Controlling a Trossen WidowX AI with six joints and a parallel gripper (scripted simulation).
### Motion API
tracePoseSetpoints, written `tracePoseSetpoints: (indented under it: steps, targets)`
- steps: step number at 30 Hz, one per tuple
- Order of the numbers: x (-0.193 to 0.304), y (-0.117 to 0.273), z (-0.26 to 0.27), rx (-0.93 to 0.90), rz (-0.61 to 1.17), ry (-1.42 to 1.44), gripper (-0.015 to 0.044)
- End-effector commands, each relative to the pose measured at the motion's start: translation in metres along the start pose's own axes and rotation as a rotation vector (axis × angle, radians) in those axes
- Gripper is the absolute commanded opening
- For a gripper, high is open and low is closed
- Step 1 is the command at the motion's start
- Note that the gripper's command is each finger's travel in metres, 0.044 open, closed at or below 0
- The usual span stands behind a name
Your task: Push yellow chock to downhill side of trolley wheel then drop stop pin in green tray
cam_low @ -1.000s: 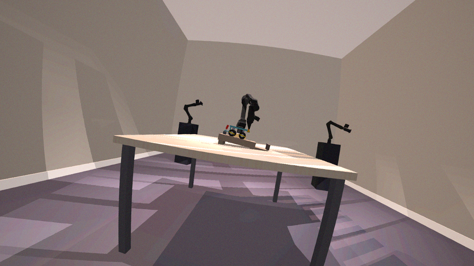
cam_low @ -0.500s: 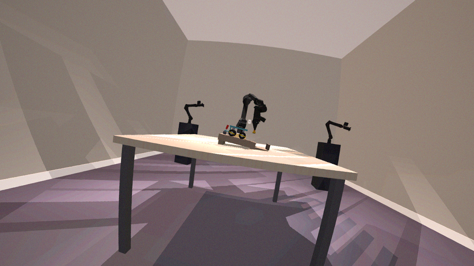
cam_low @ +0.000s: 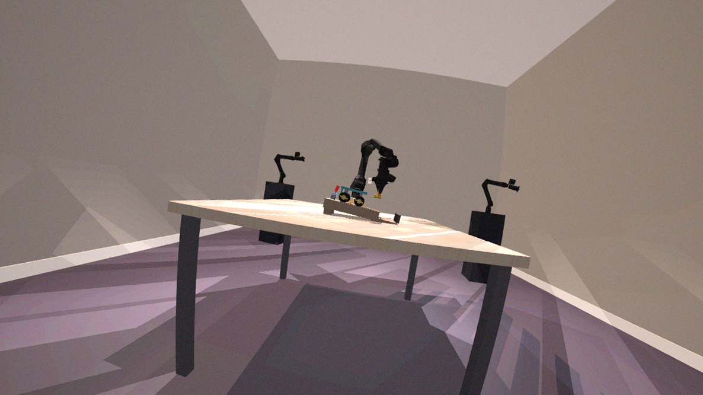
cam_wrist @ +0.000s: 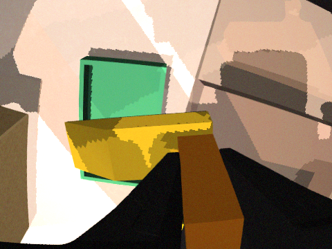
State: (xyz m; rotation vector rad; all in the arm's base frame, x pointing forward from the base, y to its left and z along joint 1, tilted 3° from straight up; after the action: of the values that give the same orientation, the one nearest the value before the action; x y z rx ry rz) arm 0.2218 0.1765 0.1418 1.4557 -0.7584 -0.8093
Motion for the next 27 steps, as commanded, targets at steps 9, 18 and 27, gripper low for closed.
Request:
tracePoseSetpoints:
  steps: [9,18,27]
  targets:
    - [-0.0021,0.0003,-0.0036,-0.023,0.026,0.433,0.0000]
    - [-0.0038,0.0002,-0.0042,-0.042,0.039,0.749,0.0000]
    - [-0.0057,0.0001,-0.0048,-0.066,0.048,1.066,0.0000]
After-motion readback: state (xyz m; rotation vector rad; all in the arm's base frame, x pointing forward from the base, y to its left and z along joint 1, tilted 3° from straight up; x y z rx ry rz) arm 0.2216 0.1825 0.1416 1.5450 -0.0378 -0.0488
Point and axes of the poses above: the point midway between the two fingers, 35 mm back from their tips, its own y axis back along the fingers, its own z axis across the jaws, x = y × z, the point moved 5 cm from there along y, back along the fingers, and after that the axes turned 6 degrees about y, right-handed, at the moved point
